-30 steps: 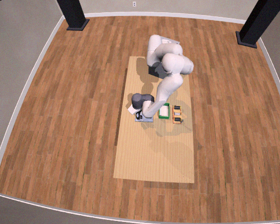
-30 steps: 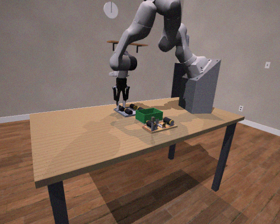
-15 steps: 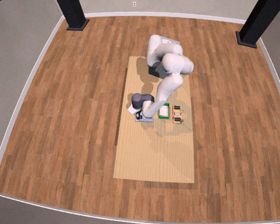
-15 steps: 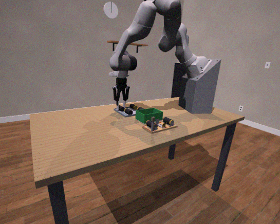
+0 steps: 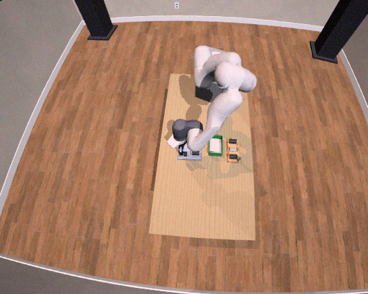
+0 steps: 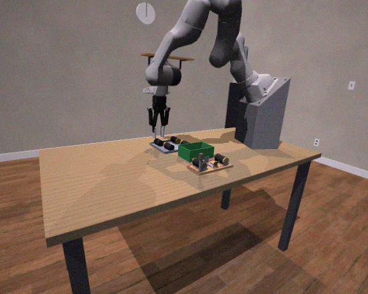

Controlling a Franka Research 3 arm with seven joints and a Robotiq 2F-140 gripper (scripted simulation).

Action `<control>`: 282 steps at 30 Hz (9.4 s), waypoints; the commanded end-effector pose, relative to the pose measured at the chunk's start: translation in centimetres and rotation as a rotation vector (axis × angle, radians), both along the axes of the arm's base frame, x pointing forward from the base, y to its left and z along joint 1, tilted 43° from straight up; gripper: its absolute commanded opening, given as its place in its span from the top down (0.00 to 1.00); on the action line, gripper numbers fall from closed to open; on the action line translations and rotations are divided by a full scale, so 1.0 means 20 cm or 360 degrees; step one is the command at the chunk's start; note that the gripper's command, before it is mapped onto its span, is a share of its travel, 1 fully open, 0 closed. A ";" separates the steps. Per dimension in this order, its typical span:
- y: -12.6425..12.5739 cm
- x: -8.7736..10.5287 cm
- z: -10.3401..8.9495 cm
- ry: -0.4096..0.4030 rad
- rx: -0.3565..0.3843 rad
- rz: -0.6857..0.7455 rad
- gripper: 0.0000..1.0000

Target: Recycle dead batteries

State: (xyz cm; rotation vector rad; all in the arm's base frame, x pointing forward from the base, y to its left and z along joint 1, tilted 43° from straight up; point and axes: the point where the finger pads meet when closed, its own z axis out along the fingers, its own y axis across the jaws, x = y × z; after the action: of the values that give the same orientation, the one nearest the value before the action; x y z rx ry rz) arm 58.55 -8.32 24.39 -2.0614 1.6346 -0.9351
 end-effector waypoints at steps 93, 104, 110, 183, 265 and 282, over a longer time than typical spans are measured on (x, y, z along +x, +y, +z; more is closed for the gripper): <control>-0.12 -0.46 -0.34 0.0012 0.0021 -0.0012 0.71; -0.12 -0.46 -0.34 0.0012 0.0021 -0.0012 0.71; -0.12 -0.46 -0.34 0.0012 0.0021 -0.0012 0.71; -0.14 -0.34 -0.47 0.0012 0.0021 -0.0012 0.71; -0.10 -0.55 -0.25 0.0012 0.0021 -0.0012 0.84; -0.07 -0.70 -0.08 0.0011 0.0024 -0.0016 0.84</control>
State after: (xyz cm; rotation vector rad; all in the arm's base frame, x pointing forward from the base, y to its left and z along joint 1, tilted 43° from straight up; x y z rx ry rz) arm 44.66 -9.79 22.91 -2.0960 1.6070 -0.9385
